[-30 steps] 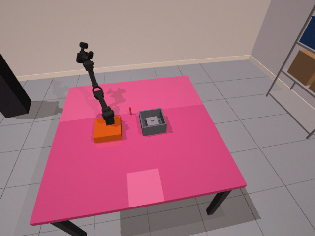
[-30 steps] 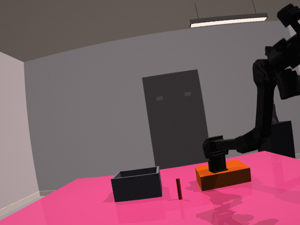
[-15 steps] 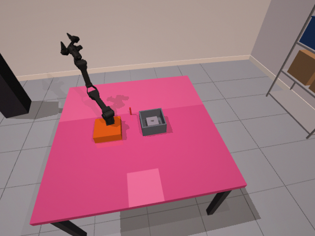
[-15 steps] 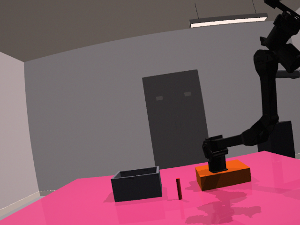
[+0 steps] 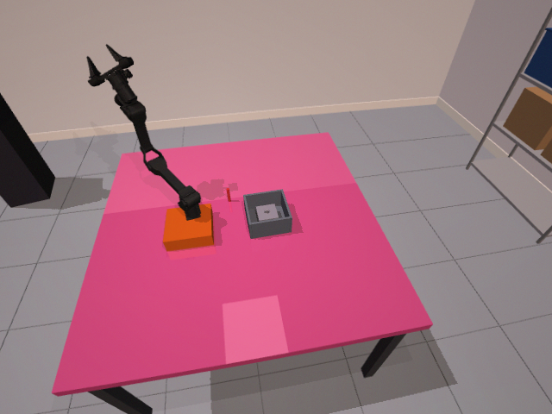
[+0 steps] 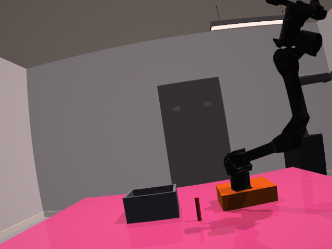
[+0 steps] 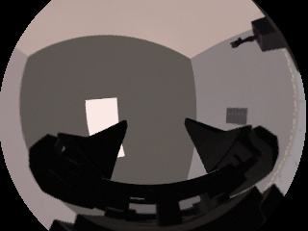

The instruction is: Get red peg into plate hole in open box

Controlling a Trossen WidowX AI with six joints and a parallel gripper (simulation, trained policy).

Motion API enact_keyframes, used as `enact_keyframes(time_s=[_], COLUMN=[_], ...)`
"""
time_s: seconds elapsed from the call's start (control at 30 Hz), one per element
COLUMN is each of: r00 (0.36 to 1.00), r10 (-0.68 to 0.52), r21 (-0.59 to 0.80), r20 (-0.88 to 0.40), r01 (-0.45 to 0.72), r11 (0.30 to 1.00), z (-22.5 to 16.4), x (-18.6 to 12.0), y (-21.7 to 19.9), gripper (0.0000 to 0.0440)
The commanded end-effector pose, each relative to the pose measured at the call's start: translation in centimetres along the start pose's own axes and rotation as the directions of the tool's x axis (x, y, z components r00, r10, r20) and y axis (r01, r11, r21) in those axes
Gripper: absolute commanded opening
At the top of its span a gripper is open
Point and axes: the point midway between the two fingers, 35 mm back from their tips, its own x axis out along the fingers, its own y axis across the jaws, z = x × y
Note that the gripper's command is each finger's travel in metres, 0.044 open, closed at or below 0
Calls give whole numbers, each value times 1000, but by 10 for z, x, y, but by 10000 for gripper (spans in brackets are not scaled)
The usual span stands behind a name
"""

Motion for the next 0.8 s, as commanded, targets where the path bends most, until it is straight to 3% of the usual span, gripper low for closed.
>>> enact_keyframes(time_s=[0.0,0.37,0.77], r00=[992,882,622], r10=[63,261,460], r21=[58,215,367], r20=[-110,-392,-633], r01=[-57,-188,-283], r11=[997,958,886], z=[-43,-152,-249], x=[-1,-27,-96], y=[21,87,165], gripper=[440,440,440])
